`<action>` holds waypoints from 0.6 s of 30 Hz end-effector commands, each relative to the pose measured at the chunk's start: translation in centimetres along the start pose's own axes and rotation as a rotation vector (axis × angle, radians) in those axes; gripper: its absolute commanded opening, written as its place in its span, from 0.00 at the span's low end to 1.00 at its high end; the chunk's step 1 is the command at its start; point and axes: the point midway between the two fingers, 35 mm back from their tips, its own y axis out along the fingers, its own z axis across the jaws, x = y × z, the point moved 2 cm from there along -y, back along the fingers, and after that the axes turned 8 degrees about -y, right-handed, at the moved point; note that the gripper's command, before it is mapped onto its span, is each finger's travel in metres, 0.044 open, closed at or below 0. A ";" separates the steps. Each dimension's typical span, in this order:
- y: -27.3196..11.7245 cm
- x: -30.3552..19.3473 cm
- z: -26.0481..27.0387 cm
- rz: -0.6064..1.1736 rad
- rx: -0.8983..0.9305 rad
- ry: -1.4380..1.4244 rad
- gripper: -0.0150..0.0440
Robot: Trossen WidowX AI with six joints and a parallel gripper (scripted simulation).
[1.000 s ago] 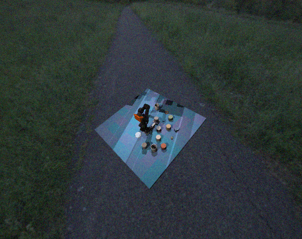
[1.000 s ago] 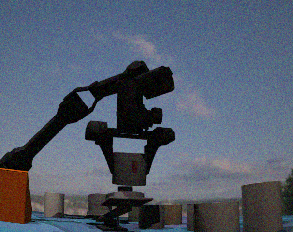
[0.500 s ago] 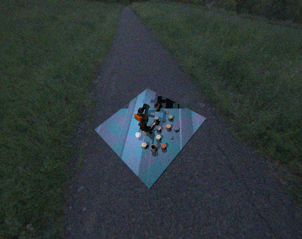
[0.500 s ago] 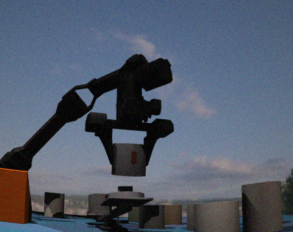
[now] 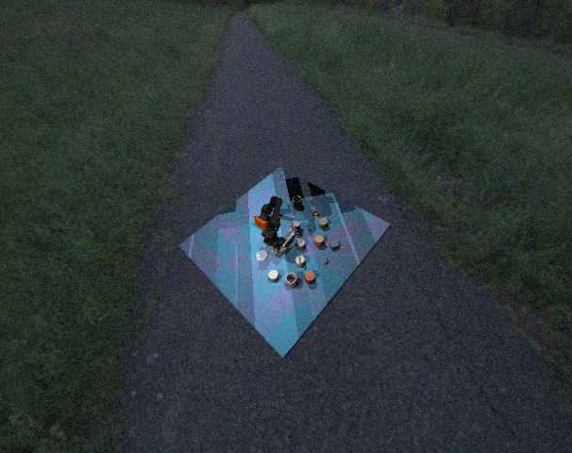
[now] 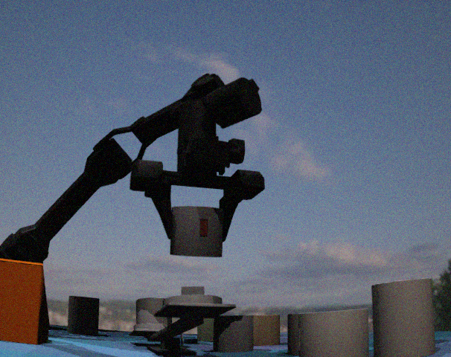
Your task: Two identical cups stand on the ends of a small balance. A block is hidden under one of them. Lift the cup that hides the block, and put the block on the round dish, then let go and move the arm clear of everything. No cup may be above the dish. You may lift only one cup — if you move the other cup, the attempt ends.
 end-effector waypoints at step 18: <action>-0.4 -0.1 -0.1 0.000 0.001 0.002 0.25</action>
